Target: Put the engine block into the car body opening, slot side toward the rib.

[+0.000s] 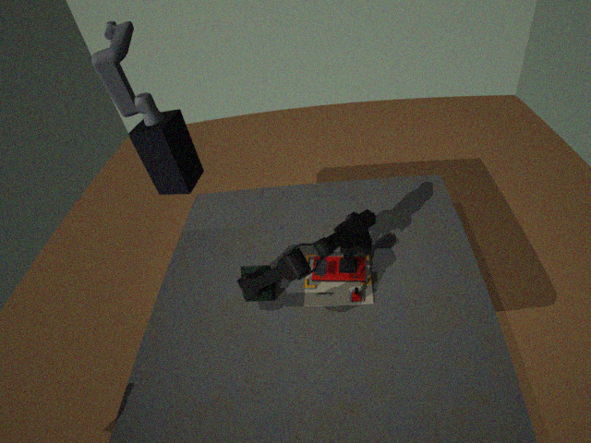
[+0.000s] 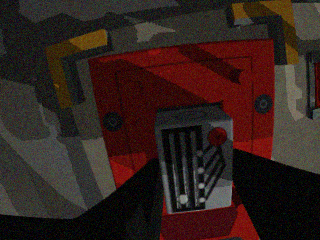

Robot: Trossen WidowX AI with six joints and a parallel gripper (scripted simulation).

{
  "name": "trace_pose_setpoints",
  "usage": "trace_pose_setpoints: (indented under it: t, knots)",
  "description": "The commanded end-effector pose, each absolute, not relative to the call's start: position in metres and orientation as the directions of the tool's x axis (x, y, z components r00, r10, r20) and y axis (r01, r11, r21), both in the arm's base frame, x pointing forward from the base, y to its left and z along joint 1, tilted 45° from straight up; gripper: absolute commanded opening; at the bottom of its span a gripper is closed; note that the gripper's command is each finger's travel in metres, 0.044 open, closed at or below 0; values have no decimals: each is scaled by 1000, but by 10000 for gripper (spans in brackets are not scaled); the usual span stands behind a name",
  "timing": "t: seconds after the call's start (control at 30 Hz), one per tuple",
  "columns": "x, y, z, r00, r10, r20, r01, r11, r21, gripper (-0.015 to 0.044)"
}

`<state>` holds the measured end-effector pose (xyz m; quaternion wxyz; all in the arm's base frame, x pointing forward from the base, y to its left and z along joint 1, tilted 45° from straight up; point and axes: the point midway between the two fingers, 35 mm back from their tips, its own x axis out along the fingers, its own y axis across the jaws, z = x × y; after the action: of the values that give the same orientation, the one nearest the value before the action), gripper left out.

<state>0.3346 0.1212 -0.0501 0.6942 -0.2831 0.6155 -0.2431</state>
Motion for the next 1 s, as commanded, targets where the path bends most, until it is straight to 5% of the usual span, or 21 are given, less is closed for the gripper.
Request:
trace_pose_setpoints:
  t: [0.0, 0.9, 0.97]
  knots:
    - [335, 120, -51, 127, -689, -713, -16, 718, -696, 159]
    - [335, 119, -52, 127, -689, -713, -16, 718, -696, 159]
    - [335, 120, -51, 124, -686, -717, -11, 721, -693, 211]
